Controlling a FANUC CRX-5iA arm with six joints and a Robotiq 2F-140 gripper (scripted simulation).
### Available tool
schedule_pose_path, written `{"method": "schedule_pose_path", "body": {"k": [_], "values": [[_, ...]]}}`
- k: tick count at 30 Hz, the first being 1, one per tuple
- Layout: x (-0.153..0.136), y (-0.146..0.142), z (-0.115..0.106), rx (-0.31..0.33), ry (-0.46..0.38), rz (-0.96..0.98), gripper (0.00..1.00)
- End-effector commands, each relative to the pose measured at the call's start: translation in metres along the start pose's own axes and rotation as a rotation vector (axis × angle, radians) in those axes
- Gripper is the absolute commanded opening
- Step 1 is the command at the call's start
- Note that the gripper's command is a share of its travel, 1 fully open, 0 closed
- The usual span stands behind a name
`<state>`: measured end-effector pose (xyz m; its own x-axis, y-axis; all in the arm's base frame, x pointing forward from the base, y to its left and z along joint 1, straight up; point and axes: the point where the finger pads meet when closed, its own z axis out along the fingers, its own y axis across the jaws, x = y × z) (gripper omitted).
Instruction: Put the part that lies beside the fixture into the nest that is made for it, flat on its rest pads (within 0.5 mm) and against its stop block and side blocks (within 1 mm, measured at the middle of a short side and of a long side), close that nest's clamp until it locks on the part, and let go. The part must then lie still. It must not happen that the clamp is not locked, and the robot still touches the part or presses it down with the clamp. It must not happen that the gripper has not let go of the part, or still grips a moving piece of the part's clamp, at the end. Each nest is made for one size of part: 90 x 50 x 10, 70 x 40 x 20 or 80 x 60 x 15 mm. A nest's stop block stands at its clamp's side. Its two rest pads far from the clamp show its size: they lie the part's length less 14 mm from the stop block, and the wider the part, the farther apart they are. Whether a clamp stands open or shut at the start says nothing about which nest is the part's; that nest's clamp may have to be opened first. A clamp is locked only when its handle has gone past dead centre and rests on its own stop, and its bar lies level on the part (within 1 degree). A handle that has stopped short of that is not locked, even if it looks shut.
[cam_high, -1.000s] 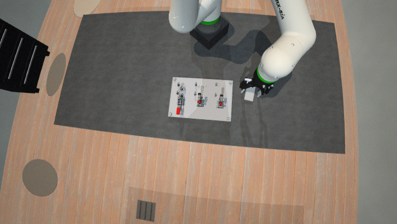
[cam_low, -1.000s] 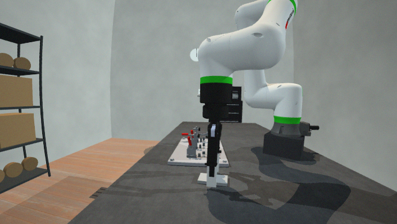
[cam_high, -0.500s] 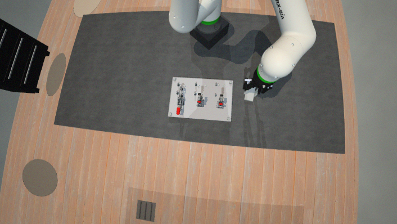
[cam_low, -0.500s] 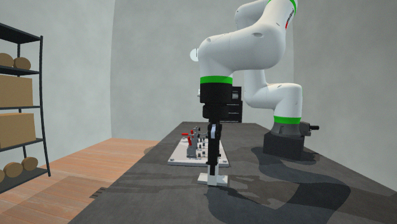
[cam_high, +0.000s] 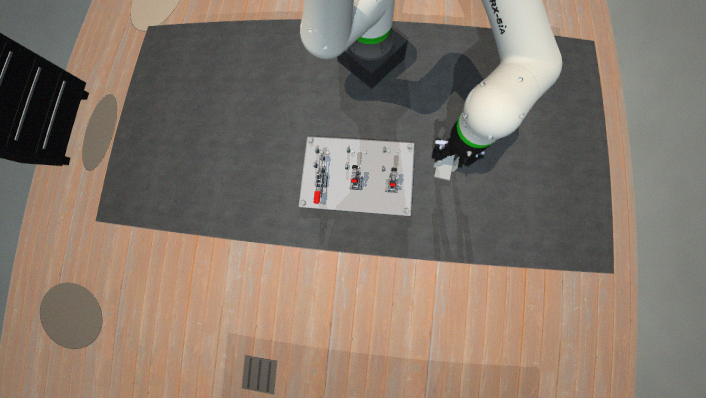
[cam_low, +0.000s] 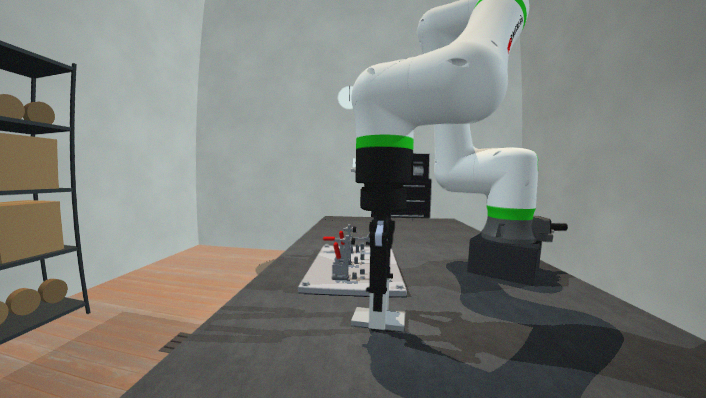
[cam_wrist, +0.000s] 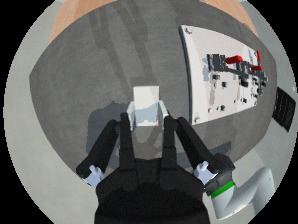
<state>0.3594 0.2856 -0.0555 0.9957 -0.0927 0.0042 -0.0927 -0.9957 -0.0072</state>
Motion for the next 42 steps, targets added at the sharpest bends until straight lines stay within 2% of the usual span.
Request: {"method": "schedule_pose_path", "body": {"k": [1, 20, 30, 42], "values": [[0.000, 0.000, 0.000, 0.000, 0.000, 0.000, 0.00], [0.000, 0.000, 0.000, 0.000, 0.000, 0.000, 0.00], [0.000, 0.000, -0.008, 0.000, 0.000, 0.000, 0.00], [0.000, 0.000, -0.046, 0.000, 0.000, 0.000, 0.00]]}}
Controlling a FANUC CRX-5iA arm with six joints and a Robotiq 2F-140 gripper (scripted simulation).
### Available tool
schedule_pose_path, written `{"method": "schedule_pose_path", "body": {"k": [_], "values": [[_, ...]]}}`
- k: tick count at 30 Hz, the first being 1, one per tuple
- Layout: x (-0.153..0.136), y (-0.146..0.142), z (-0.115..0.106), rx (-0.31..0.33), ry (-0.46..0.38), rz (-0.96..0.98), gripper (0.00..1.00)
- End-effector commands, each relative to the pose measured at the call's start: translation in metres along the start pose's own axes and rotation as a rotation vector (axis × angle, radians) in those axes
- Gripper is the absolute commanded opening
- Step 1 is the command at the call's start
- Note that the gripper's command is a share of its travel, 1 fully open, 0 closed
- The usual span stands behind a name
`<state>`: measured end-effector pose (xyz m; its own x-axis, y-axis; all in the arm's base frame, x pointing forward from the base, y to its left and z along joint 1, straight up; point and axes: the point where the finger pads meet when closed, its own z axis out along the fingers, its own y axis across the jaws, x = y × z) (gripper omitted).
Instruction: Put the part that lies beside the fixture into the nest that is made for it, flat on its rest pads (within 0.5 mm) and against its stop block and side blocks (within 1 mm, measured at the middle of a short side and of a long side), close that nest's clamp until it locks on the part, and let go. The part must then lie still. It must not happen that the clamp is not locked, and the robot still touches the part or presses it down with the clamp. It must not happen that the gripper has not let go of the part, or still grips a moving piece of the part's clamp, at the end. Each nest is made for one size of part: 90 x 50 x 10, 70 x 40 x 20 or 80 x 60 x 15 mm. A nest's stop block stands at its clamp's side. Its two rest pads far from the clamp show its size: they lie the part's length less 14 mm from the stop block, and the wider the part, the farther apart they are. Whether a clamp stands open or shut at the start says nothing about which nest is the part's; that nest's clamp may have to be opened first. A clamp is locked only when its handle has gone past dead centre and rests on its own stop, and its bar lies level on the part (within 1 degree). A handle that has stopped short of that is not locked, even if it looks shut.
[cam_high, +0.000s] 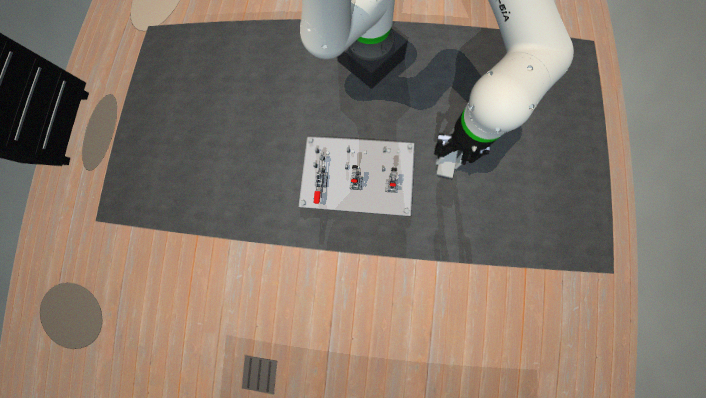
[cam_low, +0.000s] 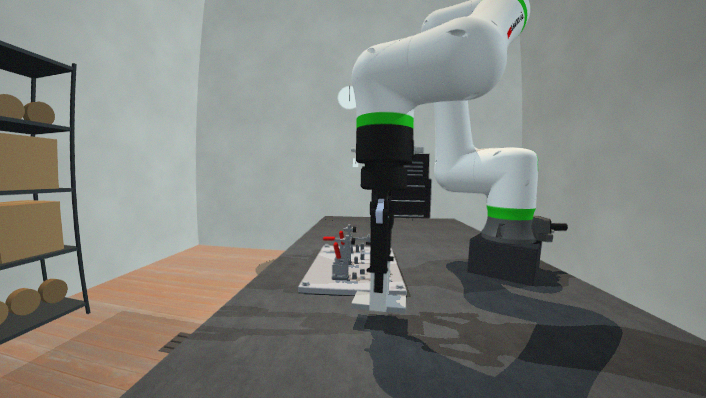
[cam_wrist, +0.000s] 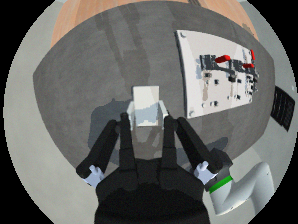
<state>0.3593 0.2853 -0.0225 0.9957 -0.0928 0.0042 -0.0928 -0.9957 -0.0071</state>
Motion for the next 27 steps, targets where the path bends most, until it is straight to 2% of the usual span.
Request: {"method": "schedule_pose_path", "body": {"k": [1, 5, 18, 27], "values": [[0.000, 0.000, -0.018, 0.000, 0.000, 0.000, 0.00], [0.000, 0.000, -0.026, 0.000, 0.000, 0.000, 0.00], [0.000, 0.000, -0.073, 0.000, 0.000, 0.000, 0.00], [0.000, 0.000, -0.085, 0.000, 0.000, 0.000, 0.00]]}}
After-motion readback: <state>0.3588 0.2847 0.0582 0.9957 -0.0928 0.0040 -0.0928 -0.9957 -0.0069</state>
